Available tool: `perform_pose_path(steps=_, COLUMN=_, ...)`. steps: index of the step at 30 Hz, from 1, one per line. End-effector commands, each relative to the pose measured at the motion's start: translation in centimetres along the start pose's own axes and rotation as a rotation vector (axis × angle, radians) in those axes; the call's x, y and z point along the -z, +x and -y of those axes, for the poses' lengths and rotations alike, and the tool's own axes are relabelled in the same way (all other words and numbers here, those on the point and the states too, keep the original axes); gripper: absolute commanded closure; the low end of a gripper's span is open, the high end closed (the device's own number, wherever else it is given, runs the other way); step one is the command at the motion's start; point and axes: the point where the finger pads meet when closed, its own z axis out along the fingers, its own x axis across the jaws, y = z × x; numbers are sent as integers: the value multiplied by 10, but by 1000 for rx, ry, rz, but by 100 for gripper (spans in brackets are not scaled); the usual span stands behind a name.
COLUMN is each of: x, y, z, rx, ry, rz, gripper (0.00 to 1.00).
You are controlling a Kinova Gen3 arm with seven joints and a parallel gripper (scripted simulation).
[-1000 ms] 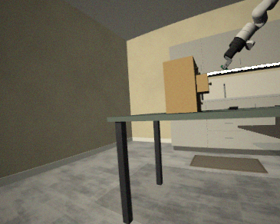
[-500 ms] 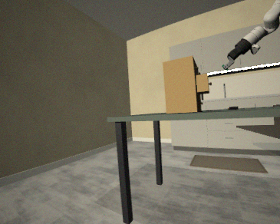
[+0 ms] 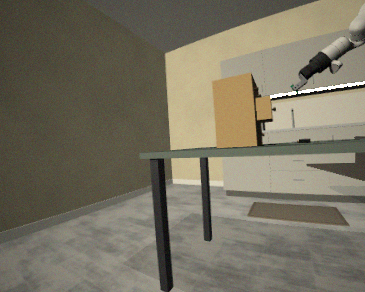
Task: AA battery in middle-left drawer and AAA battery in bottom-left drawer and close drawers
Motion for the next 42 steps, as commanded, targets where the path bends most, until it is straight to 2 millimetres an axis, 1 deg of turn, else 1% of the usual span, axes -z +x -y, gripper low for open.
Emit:
perform_pose_path(steps=1, x=0, y=1, z=1, rx=-6, ry=-2, rz=-4, gripper=69)
perform_pose_path(steps=13, x=-1, y=1, z=0, rx=-5, ry=-4, rz=-5, gripper=69)
perform_pose_path(steps=22, x=-13, y=1, z=-7, rx=-3, ry=-15, rz=-11, gripper=69)
perform_pose_path(steps=30, x=-17, y=1, z=-9, rx=-2, ry=-27, rz=-3, gripper=69)
perform_pose_path(steps=33, x=-25, y=1, z=-15, rx=-2, ry=-28, rz=-2, gripper=69)
perform_pose_path(steps=39, x=-48, y=1, z=-29, rx=-2, ry=-28, rz=-2, gripper=69)
perform_pose_path(steps=41, x=-48, y=1, z=-29, rx=-2, ry=-28, rz=-2, gripper=69)
perform_pose_path(steps=42, x=-52, y=1, z=-32, rx=-2, ry=-28, rz=-2, gripper=69)
